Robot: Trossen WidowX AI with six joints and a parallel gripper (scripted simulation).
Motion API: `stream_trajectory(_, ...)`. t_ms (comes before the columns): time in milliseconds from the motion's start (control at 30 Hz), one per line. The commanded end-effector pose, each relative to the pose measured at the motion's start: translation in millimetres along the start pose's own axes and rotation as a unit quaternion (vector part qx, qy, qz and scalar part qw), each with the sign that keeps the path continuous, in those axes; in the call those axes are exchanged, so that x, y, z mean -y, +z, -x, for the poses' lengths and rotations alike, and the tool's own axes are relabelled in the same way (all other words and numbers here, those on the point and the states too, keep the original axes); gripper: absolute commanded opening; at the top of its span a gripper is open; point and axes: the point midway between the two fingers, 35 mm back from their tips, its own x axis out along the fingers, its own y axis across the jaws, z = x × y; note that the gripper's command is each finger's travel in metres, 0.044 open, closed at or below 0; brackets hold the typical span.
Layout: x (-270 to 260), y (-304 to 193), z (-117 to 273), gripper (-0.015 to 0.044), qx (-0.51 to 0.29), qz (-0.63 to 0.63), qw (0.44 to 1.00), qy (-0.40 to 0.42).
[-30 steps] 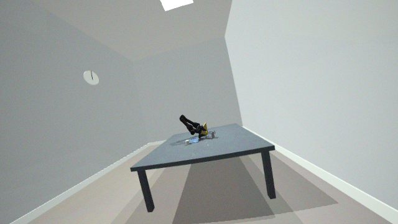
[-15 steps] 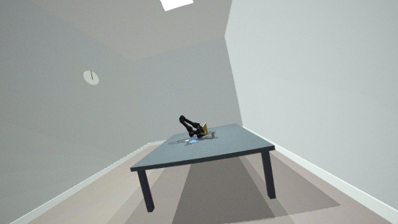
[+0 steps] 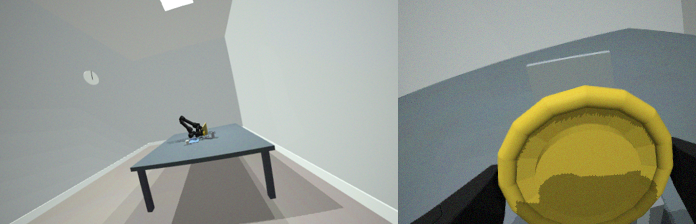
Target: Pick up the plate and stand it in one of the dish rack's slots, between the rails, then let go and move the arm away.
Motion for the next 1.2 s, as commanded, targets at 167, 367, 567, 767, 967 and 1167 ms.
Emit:
stream_trajectory(167, -1.7, 1.5, 0.7, 0.0, 0.008, 0.013, 1.0, -0.005)
stream_trajectory(367, 1.1, 2.1, -12.2, 0.0, 0.004, 0.01, 1.0, -0.004)
stream_trajectory(567, 2.0, 2.4, -16.8, 0.0, 0.004, 0.01, 1.0, -0.004)
stream_trajectory(767, 3.4, 3.4, -26.4, 0.0, 0.005, 0.011, 1.0, -0.005)
stream_trajectory(967, 4.5, 4.2, -35.1, 0.0, 0.006, 0.012, 1.0, -0.004)
stream_trajectory(1167, 4.9, 4.7, -39.4, 0.0, 0.006, 0.012, 1.0, -0.004)
